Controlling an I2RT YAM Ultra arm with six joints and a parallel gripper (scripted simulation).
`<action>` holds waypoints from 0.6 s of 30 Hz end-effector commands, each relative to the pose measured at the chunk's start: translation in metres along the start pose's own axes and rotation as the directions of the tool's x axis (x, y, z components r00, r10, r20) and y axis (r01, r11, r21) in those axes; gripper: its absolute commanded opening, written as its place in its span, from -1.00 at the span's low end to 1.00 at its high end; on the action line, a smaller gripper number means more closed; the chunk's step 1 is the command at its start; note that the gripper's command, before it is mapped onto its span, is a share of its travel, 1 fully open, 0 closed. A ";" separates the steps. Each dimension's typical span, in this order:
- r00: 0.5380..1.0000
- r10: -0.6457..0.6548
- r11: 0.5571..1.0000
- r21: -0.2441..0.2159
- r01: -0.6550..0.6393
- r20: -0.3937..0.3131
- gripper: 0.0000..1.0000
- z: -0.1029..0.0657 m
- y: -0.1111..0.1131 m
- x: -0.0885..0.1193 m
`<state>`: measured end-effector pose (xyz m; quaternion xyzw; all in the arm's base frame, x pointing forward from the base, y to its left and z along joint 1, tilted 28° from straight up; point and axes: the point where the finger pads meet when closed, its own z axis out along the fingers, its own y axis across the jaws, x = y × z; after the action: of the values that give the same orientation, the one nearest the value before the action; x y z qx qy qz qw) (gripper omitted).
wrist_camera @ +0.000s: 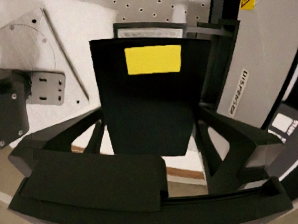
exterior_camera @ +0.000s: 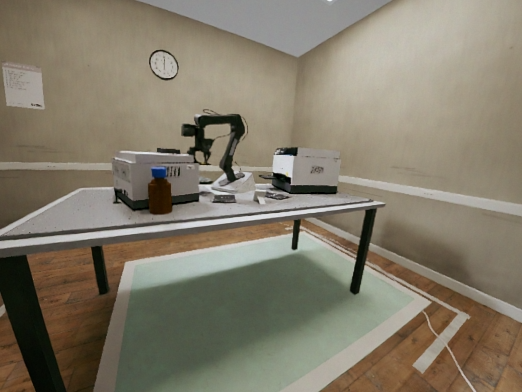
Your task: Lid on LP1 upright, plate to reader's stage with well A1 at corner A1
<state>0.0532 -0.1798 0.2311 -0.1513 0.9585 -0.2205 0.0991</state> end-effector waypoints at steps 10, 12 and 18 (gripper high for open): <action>1.000 -0.016 0.999 0.036 0.016 0.011 0.71 -0.018 -0.005 -0.005; 1.000 0.010 1.000 -0.005 -0.009 0.017 0.71 -0.006 -0.005 -0.005; 0.999 0.033 0.999 -0.016 -0.033 0.039 0.71 -0.002 -0.012 -0.015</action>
<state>0.0646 -0.1783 0.2291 -0.1540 0.9621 -0.1938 0.1143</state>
